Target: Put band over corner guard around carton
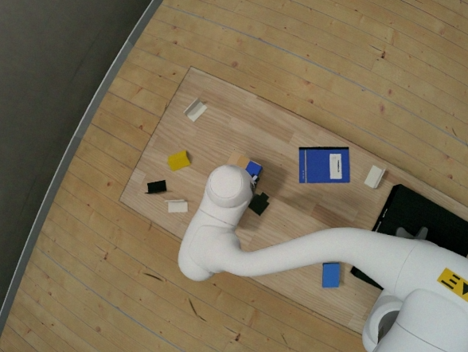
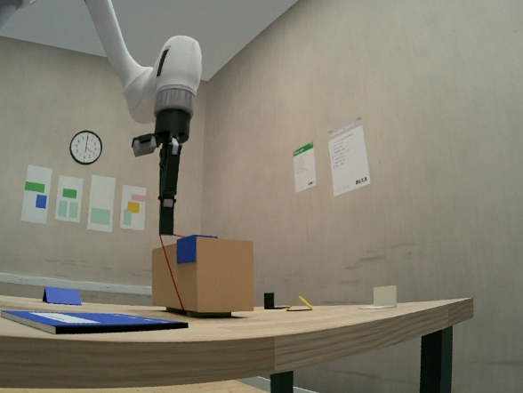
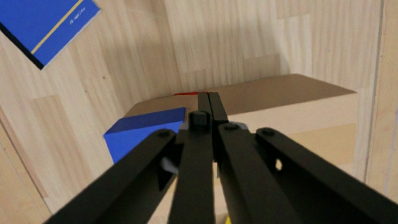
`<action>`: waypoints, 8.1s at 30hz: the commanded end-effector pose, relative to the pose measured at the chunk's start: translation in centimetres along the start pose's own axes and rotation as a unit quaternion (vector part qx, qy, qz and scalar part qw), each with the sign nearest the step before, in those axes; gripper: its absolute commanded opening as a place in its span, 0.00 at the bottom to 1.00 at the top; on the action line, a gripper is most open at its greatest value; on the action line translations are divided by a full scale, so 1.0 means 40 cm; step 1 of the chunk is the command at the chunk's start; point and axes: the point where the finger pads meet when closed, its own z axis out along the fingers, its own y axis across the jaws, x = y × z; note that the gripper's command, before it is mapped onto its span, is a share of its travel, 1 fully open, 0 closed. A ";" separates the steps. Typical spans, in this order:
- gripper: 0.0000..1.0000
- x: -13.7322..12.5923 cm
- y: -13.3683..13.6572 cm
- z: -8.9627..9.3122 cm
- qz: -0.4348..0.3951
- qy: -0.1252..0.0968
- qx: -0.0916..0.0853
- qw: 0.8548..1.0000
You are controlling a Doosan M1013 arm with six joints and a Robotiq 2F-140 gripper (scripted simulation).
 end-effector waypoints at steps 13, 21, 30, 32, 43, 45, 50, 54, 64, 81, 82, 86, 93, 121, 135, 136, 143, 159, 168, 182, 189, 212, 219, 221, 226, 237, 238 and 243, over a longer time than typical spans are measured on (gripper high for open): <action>0.10 0.003 -0.024 -0.002 -0.001 -0.001 0.000 1.000; 0.10 -0.004 -0.062 -0.002 -0.001 -0.001 0.000 1.000; 0.10 -0.012 -0.104 -0.002 -0.001 -0.001 0.000 1.000; 0.10 -0.015 -0.116 -0.002 -0.001 -0.001 0.000 1.000; 0.10 -0.023 -0.160 -0.002 0.000 -0.001 0.000 1.000; 0.10 -0.024 -0.164 -0.002 0.000 -0.001 0.000 1.000; 0.10 -0.024 -0.166 -0.002 -0.001 -0.001 0.000 1.000; 0.10 -0.024 -0.165 -0.002 -0.001 -0.001 0.000 1.000; 0.10 -0.024 -0.164 -0.002 -0.001 -0.001 0.000 1.000; 0.10 -0.044 -0.160 -0.003 -0.001 0.000 0.000 1.000; 0.10 -0.046 -0.160 -0.003 -0.001 0.000 0.000 1.000; 0.10 -0.055 -0.158 -0.003 0.000 0.001 0.000 1.000; 0.10 -0.076 -0.152 -0.003 0.000 0.001 0.000 1.000; 0.10 -0.105 -0.147 0.002 0.001 -0.001 0.000 1.000; 0.10 -0.098 -0.148 0.031 0.001 0.001 0.000 1.000; 0.10 -0.097 -0.148 0.031 0.001 0.001 0.000 1.000; 0.10 -0.097 -0.148 0.030 0.001 0.001 0.000 1.000; 0.18 -0.097 -0.148 0.030 0.001 0.001 0.000 1.000; 0.18 -0.097 -0.148 0.030 0.001 0.001 0.000 1.000; 0.18 -0.097 -0.148 0.030 0.001 0.001 0.000 1.000; 0.18 -0.097 -0.148 0.026 0.001 0.001 0.000 1.000; 0.18 -0.104 -0.147 -0.022 0.001 -0.002 0.000 1.000; 0.18 -0.104 -0.147 -0.034 0.001 -0.002 0.000 1.000; 0.18 -0.104 -0.147 -0.038 0.001 -0.002 0.000 1.000; 0.18 -0.104 -0.147 -0.048 0.001 -0.002 0.000 1.000; 0.18 -0.105 -0.147 -0.058 0.001 -0.002 0.000 1.000; 0.18 -0.105 -0.147 -0.059 0.001 -0.002 0.000 1.000; 0.18 -0.105 -0.147 -0.059 0.001 -0.002 0.000 1.000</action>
